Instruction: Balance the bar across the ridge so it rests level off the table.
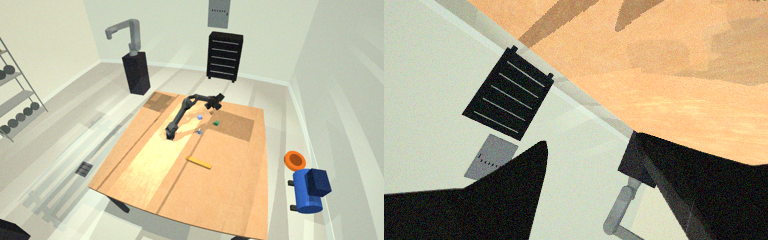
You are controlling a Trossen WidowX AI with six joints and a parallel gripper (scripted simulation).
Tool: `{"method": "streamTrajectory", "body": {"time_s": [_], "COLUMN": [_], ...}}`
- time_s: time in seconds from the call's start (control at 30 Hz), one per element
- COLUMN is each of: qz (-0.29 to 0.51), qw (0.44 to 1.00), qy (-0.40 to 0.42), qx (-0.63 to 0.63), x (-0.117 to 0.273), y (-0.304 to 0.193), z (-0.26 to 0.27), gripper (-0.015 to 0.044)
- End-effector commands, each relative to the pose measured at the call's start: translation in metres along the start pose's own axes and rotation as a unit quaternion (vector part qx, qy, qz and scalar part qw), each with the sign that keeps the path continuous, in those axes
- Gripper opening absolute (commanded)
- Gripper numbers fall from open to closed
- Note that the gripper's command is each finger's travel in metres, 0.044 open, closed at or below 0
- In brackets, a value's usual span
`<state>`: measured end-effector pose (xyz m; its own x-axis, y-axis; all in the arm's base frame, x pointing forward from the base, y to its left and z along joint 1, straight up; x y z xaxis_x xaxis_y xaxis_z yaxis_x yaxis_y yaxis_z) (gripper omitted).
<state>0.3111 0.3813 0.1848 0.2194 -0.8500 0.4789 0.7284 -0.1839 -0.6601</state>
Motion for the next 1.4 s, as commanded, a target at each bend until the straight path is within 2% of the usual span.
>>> {"method": "streamTrajectory", "body": {"time_s": [0.0, 0.2, 0.6, 1.37], "qz": [-0.031, -0.061, -0.171, -0.346], "qw": [0.999, 0.997, 0.981, 0.923], "qy": [0.007, 0.035, 0.035, -0.062], "qx": [0.013, 0.027, 0.082, 0.158], "x": [0.02, 0.055, 0.129, 0.274], "y": [0.017, 0.037, 0.077, 0.122], "z": [-0.002, -0.003, -0.013, -0.07], "gripper": [0.0315, 0.0315, 0.0315, 0.0315]}}
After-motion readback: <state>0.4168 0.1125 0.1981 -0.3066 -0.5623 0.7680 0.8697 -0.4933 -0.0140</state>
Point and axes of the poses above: the point midway between the two fingers, 35 mm back from their tips, its own x axis back along the fingers, its own z axis across the jaws, y = z × x, the point moved 10 cm from there along x, back along the fingers, and after that the axes turned 3 degrees about x, right-handed, at the moved point
